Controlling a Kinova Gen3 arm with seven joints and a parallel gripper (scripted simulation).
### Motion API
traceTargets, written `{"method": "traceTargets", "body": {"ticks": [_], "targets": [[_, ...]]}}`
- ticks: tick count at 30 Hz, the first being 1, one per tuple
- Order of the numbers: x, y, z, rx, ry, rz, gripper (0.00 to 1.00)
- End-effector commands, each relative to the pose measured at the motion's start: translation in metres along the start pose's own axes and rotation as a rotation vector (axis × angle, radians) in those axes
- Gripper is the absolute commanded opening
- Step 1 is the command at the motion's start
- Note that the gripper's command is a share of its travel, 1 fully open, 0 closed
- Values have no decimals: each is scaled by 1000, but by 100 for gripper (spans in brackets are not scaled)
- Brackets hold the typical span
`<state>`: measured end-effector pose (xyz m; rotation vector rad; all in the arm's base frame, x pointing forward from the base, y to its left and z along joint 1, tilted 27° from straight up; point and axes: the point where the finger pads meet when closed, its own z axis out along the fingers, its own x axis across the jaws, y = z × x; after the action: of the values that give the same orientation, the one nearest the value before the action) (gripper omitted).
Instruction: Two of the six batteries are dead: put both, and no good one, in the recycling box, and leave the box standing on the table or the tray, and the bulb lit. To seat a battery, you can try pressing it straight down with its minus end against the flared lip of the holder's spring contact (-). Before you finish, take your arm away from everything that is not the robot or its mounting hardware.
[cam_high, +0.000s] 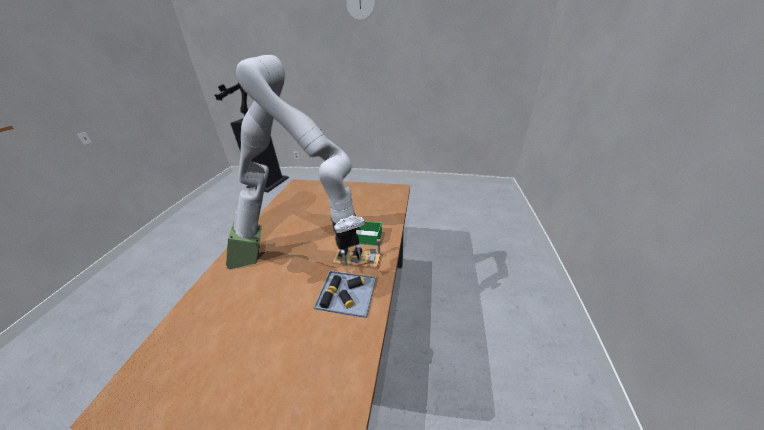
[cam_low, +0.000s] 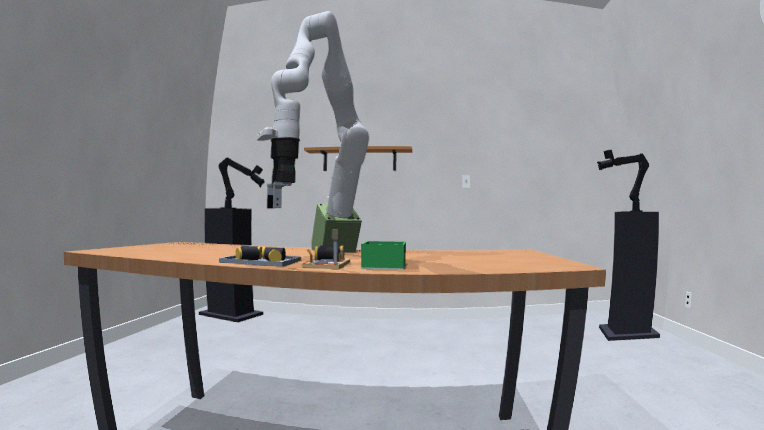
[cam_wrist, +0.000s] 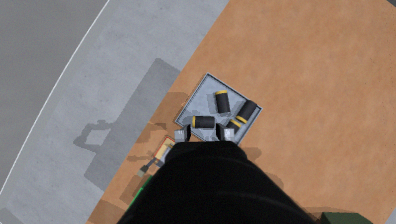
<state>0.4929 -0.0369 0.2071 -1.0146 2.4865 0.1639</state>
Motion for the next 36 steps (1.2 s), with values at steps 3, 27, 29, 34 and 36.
{"method": "traceTargets", "body": {"ticks": [3,27,29,34,36], "targets": [[3,-2,-1,0,-2,-77,90],[3,-2,-1,1,-2,-478,90],[3,-2,-1,1,-2,-515,90],[3,-2,-1,1,-2,-605,90],[3,-2,-1,1,-2,-640,90]]}}
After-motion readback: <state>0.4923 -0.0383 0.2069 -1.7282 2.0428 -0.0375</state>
